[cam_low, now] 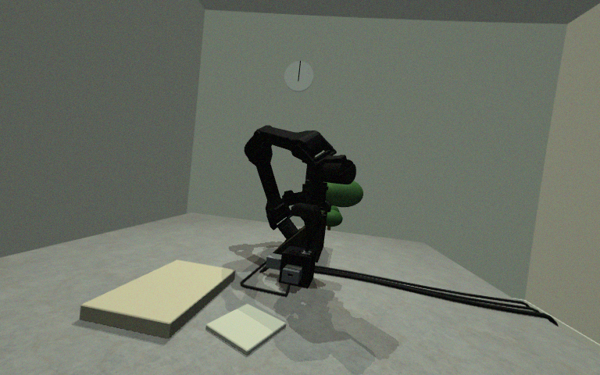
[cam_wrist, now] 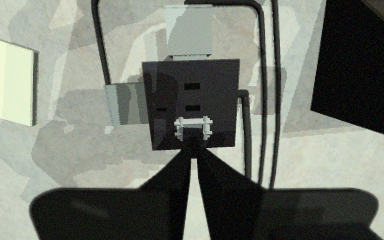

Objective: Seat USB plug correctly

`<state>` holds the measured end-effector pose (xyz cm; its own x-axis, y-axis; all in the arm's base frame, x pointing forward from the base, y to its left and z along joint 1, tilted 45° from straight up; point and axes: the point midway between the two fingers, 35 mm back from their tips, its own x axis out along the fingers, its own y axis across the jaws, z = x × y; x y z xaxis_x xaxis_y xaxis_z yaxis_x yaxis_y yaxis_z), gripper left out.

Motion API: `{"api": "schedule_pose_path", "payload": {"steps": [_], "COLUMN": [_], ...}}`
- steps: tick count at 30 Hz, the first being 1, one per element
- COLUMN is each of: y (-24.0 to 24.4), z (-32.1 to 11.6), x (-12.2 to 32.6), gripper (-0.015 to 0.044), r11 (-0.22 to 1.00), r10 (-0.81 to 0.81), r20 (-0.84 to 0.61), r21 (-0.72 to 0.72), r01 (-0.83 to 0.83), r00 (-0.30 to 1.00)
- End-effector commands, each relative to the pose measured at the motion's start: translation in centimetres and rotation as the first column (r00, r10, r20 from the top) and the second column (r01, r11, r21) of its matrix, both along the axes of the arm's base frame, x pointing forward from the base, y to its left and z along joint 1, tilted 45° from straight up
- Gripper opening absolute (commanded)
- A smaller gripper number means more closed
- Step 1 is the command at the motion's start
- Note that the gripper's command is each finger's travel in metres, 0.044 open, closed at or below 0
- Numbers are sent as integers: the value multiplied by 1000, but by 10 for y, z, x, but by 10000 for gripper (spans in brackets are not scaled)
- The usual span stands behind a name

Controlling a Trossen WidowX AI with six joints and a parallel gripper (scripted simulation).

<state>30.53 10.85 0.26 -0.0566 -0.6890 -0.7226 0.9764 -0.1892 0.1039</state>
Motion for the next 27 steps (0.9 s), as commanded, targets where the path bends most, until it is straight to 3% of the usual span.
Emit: {"api": "schedule_pose_path", "payload": {"steps": [1, 27], "y": [0, 9], "z": [0, 9], "x": [0, 1], "gripper": [0, 0], "r11": [1000, 1000], "r10": [0, 0], "r20": [0, 0], "r21": [0, 0], "r01": [0, 0], "r00": [1000, 1000]}}
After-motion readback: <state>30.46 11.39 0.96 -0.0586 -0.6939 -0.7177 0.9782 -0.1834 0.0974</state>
